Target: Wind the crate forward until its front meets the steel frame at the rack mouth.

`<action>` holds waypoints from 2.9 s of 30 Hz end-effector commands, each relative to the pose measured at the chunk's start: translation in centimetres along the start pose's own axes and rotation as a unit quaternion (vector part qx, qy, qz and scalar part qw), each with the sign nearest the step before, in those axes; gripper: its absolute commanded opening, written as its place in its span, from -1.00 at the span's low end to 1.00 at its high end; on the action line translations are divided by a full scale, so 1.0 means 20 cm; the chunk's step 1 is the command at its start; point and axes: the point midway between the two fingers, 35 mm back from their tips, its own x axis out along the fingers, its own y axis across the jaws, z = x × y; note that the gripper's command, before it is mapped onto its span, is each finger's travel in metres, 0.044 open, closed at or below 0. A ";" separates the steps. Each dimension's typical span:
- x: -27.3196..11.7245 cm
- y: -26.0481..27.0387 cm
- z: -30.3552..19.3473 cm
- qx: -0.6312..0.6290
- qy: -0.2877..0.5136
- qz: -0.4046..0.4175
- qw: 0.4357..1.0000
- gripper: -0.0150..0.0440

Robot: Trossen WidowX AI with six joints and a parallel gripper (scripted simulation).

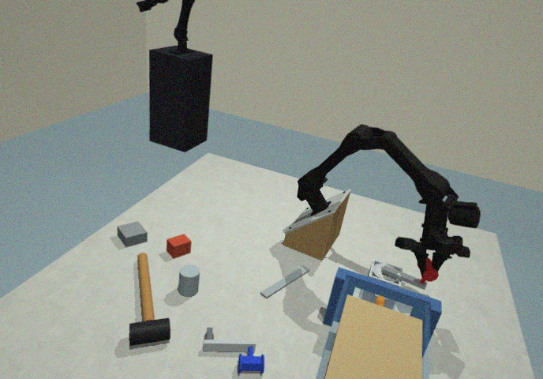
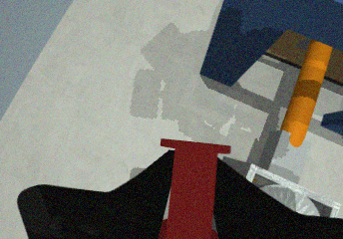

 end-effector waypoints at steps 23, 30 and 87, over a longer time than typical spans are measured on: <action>-0.11 0.05 -0.25 -0.012 0.015 0.007 1.000 -0.49; -0.13 0.04 -0.30 -0.013 0.015 0.007 1.000 -0.49; -0.28 -0.21 -0.62 -0.015 0.018 0.006 1.000 -0.49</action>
